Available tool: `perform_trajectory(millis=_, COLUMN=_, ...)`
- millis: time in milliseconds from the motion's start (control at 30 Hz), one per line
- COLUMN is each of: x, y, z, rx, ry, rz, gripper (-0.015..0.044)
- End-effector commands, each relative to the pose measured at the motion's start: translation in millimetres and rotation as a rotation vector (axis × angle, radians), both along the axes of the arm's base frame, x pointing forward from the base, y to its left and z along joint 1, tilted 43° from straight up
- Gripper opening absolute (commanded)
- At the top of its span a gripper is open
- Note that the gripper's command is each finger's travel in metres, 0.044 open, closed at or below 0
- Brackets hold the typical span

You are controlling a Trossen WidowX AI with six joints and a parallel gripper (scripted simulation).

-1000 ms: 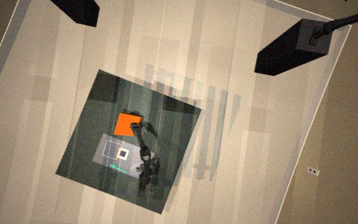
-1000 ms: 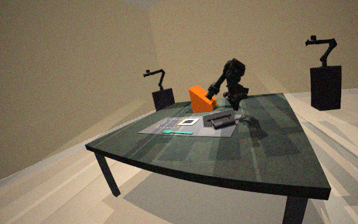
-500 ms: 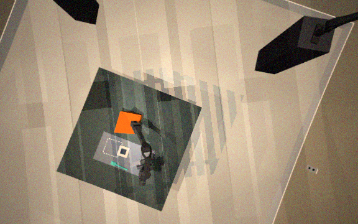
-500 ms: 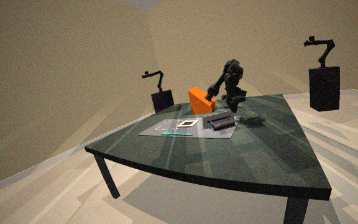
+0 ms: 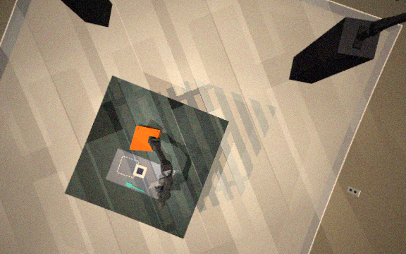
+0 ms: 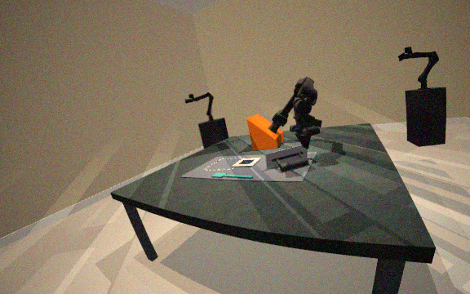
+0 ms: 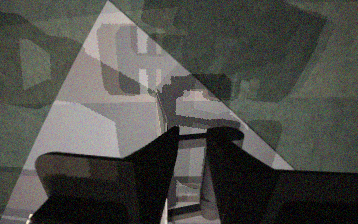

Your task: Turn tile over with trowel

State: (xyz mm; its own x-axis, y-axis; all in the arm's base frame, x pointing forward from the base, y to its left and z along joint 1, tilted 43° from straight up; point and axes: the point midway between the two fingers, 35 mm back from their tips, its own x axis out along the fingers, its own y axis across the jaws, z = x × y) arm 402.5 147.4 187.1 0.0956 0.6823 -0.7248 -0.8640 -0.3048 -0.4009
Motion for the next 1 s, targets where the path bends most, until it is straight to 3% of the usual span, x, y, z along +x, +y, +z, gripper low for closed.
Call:
perform_trajectory(millis=0, x=-7, y=-3, z=-3, rx=-0.003, ry=-0.001, rz=0.001, gripper=0.0100)
perform_trajectory(millis=967, x=-37, y=-14, z=-18, rx=-0.004, ry=0.001, rz=0.001, gripper=0.0100)
